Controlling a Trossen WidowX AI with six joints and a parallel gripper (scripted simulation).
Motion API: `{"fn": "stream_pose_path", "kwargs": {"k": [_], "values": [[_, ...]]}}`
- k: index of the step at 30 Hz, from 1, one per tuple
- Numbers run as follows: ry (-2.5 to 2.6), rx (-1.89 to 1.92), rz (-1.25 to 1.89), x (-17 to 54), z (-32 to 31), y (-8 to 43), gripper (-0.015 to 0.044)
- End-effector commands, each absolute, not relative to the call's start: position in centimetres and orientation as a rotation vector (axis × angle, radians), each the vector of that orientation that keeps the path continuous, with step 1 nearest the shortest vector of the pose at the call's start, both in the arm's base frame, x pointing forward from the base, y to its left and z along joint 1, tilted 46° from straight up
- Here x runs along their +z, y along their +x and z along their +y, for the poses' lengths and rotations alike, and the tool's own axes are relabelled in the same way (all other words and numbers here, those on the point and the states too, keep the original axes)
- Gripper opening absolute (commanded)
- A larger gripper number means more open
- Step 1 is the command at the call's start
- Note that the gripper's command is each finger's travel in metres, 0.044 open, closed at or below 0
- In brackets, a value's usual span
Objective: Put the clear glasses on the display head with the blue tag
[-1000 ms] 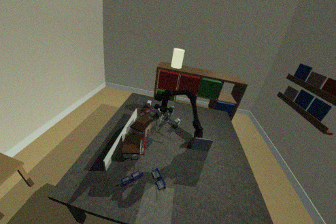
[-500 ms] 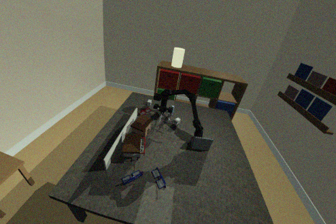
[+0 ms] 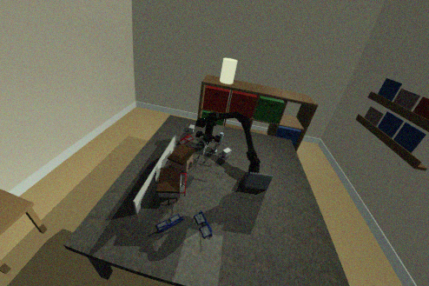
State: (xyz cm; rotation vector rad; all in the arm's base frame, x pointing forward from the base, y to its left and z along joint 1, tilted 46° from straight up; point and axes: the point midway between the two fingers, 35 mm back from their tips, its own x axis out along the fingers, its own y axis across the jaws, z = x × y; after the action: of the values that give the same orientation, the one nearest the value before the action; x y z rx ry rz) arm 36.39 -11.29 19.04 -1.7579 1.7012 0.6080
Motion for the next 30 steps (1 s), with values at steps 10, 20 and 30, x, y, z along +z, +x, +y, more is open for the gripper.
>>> {"fn": "stream_pose_path", "kwargs": {"k": [10, 20, 30], "values": [[-1.756, 0.602, 1.697, 19.1, -11.2, 36.5, 0.0], [-1.756, 0.602, 1.697, 19.5, -11.6, 36.4, 0.0], [-1.754, 0.604, 1.696, 21.5, -10.0, 36.4, 0.0]]}}
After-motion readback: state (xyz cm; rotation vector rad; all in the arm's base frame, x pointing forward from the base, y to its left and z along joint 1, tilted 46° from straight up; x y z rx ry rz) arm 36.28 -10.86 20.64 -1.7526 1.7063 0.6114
